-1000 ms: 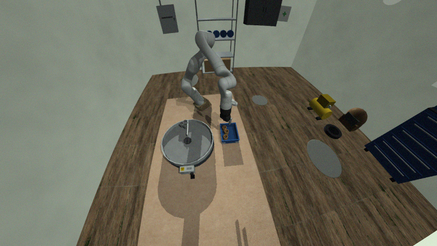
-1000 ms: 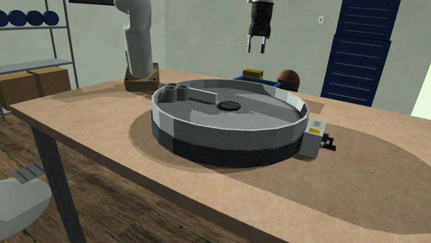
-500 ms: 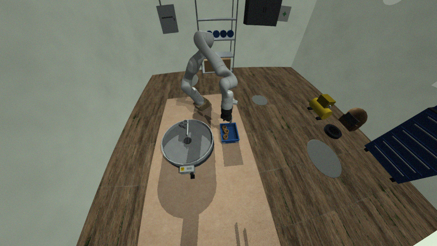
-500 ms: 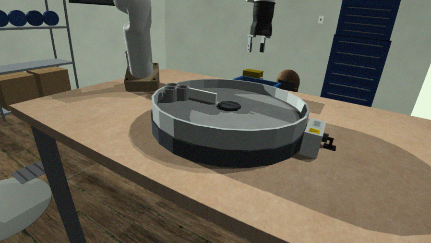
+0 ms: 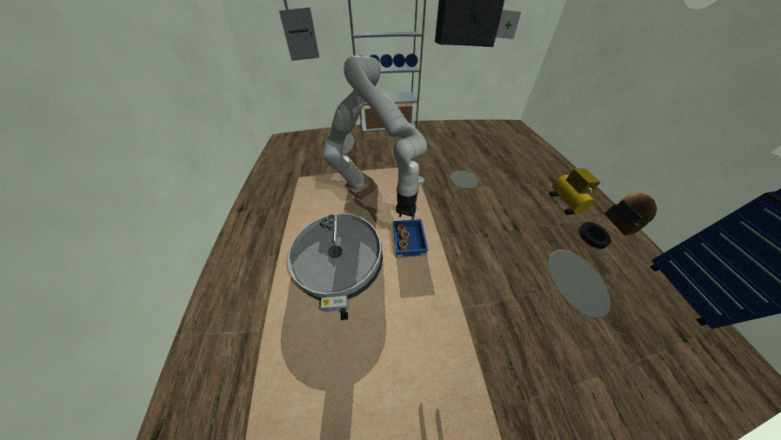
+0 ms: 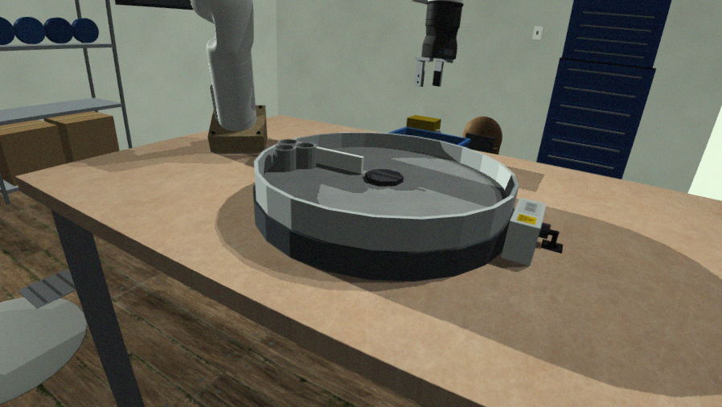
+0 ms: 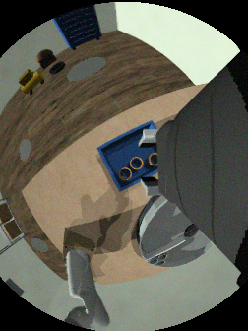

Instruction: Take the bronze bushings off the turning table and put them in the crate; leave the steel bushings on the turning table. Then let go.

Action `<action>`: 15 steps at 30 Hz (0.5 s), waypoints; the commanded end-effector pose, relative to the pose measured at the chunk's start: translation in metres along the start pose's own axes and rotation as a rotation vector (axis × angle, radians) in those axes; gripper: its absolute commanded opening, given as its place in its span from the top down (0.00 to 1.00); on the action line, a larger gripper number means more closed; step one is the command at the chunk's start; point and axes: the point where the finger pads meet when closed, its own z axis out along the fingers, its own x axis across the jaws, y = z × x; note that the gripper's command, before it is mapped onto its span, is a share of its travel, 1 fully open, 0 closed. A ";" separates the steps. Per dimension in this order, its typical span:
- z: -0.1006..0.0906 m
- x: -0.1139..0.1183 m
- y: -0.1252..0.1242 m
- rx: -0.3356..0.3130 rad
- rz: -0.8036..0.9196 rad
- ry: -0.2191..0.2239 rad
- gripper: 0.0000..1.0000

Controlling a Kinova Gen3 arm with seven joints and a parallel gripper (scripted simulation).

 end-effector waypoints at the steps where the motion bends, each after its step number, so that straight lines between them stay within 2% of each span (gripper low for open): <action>1: -0.001 0.001 0.004 0.002 0.003 0.005 0.00; 10: -0.001 0.001 0.004 0.002 0.003 0.005 0.00; 15: -0.004 0.002 0.003 0.001 -0.236 0.006 0.00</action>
